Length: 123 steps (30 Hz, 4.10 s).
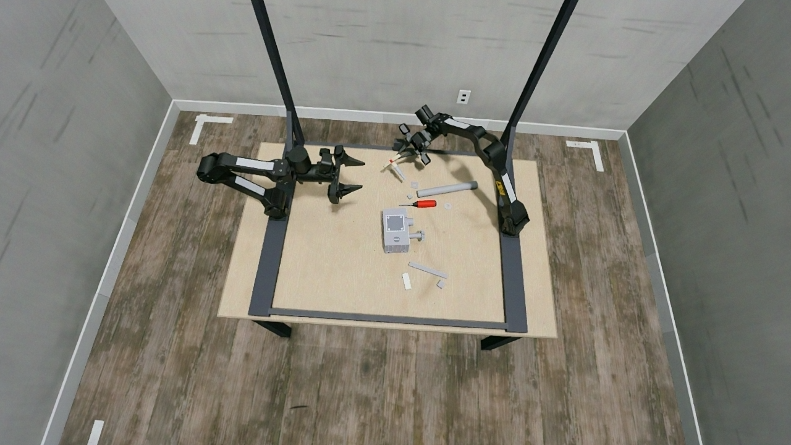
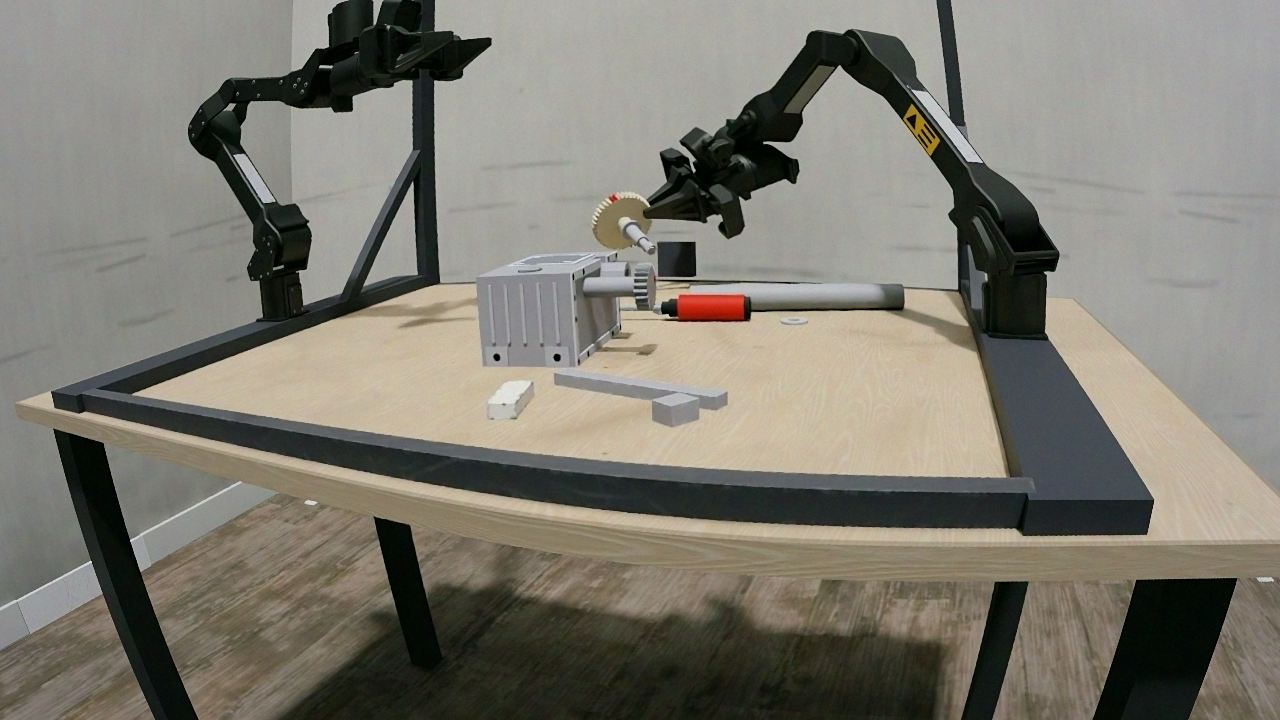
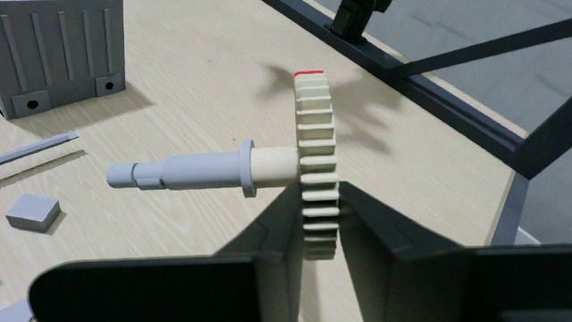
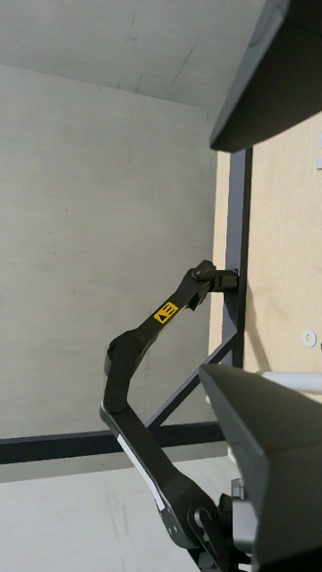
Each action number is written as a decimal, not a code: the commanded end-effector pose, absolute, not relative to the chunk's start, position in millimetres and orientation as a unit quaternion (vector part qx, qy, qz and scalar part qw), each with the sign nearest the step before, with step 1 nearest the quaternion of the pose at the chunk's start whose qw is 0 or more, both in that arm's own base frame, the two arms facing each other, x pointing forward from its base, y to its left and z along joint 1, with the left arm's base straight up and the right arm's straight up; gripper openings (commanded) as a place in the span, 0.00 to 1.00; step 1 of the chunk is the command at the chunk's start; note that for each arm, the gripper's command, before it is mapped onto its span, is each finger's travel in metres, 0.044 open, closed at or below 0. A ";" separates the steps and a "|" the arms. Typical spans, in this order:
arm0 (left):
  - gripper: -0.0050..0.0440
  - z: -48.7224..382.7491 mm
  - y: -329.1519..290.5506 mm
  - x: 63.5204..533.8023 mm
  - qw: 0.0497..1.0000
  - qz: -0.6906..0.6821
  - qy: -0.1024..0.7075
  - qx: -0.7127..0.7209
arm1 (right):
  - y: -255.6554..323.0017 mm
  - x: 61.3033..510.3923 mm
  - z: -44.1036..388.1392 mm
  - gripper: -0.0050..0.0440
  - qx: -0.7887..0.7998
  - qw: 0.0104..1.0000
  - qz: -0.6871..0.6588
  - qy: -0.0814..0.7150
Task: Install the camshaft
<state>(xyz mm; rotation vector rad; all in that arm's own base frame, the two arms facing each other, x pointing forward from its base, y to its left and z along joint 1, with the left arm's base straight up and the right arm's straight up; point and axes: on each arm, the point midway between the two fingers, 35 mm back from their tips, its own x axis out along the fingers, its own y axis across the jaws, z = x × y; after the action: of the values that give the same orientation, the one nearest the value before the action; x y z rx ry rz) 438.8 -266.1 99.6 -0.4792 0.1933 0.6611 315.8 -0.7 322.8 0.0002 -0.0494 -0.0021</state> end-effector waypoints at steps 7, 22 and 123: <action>0.00 143.6 -242.7 444.6 0.919 0.315 0.126 -0.201 | 2.3 313.9 339.2 0.92 0.002 0.999 0.005 -0.044; 0.00 176.9 -186.9 440.2 0.926 0.259 0.274 -0.009 | 2.3 313.9 339.2 0.92 0.002 0.999 0.005 -0.044; 0.00 109.7 -7.3 285.9 0.502 -0.448 0.552 0.493 | 2.3 313.9 339.2 0.92 0.002 0.999 0.005 -0.044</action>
<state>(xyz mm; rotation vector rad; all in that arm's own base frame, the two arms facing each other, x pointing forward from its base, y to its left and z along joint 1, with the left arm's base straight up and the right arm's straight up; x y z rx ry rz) 276.7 -9.5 102.1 1.1787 1.3530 -1.1050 315.8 -0.7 322.8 0.0002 -0.0494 -0.0021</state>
